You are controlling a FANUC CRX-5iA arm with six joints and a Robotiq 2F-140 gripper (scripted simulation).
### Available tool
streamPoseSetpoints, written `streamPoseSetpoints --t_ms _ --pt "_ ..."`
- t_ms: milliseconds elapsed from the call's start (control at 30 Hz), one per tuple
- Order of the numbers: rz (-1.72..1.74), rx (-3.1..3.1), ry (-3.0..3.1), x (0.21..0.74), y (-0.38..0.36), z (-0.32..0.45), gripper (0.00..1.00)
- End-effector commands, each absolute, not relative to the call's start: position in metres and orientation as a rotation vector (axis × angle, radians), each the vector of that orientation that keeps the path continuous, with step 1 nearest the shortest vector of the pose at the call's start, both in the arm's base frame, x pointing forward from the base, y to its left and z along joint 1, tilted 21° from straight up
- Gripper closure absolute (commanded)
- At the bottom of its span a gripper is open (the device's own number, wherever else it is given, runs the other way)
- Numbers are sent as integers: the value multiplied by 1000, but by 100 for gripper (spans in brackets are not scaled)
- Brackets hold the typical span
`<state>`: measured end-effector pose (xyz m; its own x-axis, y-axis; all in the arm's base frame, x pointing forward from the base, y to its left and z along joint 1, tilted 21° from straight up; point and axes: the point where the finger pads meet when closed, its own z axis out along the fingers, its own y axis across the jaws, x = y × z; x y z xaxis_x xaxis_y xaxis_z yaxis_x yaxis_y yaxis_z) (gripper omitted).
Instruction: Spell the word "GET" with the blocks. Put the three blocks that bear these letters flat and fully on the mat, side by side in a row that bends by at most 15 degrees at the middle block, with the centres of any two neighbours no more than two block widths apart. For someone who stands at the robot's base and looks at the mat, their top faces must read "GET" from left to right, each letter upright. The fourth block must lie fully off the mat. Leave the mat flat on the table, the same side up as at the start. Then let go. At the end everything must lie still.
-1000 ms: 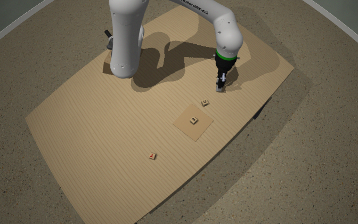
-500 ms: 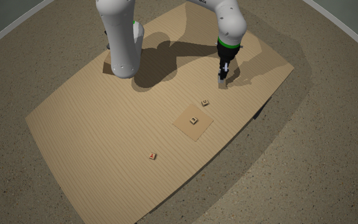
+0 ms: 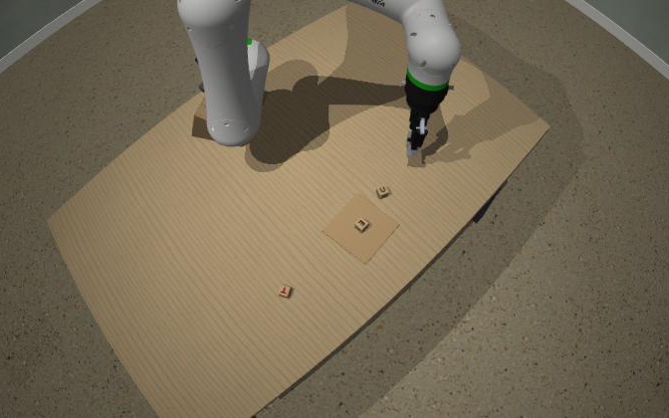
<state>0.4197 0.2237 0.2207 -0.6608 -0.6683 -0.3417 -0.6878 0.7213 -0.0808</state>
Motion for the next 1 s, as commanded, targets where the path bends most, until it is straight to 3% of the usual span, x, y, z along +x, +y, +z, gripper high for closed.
streamPoseSetpoints --t_ms 0,967 --pt "56 -1169 2532 427 206 219 87" --pt "-112 -1951 1998 459 70 206 87"
